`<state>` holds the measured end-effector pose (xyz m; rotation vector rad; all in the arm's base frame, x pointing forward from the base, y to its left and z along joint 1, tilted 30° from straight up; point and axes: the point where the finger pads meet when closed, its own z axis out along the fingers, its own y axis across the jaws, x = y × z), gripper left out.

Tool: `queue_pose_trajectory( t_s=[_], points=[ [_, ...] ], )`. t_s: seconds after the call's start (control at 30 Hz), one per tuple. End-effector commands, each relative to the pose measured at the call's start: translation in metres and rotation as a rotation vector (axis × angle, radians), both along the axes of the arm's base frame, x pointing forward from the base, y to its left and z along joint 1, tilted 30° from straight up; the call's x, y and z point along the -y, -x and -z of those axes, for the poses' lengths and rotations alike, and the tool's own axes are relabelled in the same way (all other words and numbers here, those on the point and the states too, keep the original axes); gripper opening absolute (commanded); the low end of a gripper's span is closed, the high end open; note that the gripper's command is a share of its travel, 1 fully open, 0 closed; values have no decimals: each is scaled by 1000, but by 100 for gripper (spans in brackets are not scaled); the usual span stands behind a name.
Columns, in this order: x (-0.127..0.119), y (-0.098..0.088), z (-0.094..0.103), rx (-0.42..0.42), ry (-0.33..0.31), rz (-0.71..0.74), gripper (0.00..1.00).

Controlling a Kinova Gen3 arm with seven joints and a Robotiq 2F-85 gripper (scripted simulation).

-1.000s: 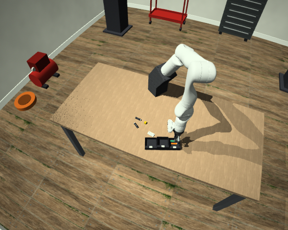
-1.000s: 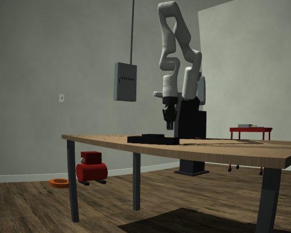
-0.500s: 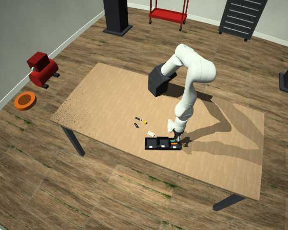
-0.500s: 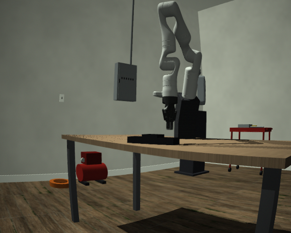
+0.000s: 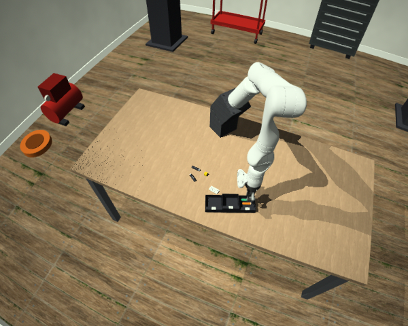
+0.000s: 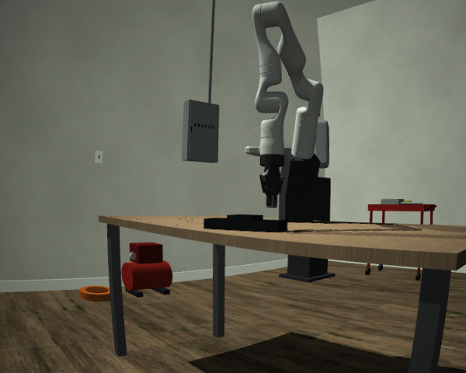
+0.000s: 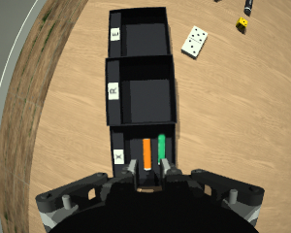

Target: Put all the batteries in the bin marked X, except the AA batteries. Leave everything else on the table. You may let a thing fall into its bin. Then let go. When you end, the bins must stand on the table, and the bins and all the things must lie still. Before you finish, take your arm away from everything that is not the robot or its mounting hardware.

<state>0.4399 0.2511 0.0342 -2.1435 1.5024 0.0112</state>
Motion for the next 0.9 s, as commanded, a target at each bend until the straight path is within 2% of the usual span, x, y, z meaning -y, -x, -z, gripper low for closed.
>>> queue_pose_trajectory(
  t_s=[0.0, 0.4, 0.43, 0.87],
  points=[
    [2, 0, -1, 0, 1, 0, 24],
    [2, 0, 0, 0, 1, 0, 24],
    [5, 4, -4, -2, 6, -9, 100],
    [27, 18, -49, 0, 8, -11, 100]
  ],
)
